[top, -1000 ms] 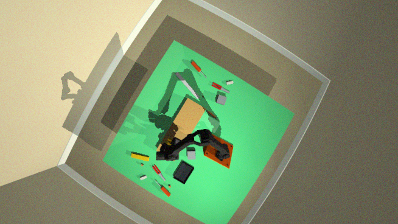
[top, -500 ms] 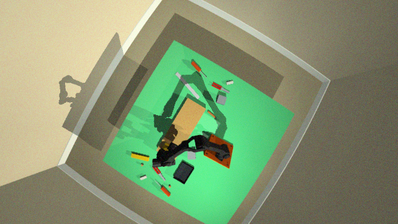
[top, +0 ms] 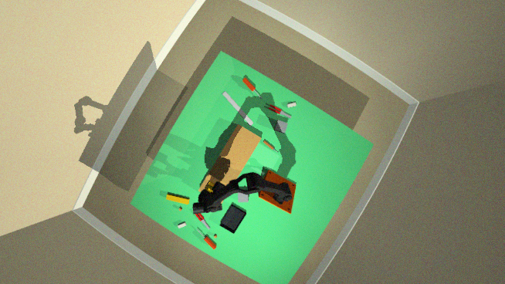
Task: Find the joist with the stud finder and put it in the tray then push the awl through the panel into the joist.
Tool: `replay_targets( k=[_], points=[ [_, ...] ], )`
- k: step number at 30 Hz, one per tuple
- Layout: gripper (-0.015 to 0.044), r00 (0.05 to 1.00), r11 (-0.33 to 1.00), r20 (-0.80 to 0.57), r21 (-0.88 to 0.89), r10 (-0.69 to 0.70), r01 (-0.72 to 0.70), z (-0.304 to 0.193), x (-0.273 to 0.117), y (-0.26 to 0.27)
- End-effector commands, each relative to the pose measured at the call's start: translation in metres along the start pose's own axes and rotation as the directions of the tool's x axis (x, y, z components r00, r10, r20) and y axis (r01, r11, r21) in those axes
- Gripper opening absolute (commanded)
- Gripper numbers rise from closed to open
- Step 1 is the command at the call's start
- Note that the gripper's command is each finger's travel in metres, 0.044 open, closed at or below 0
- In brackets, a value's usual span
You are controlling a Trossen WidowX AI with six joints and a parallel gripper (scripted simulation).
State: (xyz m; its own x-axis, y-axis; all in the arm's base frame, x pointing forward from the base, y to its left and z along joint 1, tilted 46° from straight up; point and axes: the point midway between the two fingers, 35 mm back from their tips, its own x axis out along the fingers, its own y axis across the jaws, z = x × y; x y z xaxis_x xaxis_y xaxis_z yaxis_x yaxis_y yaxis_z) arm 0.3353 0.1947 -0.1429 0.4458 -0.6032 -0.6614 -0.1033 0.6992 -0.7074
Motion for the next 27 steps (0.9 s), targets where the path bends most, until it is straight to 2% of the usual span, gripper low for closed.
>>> replay_targets(
  k=[1, 27],
  points=[
    [0.0000, 1.000, 1.000, -0.003, -0.001, 0.004, -0.004, -0.001, 0.000, -0.006],
    [0.0000, 1.000, 1.000, -0.005, -0.004, -0.002, 0.002, -0.001, 0.001, -0.088]
  ],
)
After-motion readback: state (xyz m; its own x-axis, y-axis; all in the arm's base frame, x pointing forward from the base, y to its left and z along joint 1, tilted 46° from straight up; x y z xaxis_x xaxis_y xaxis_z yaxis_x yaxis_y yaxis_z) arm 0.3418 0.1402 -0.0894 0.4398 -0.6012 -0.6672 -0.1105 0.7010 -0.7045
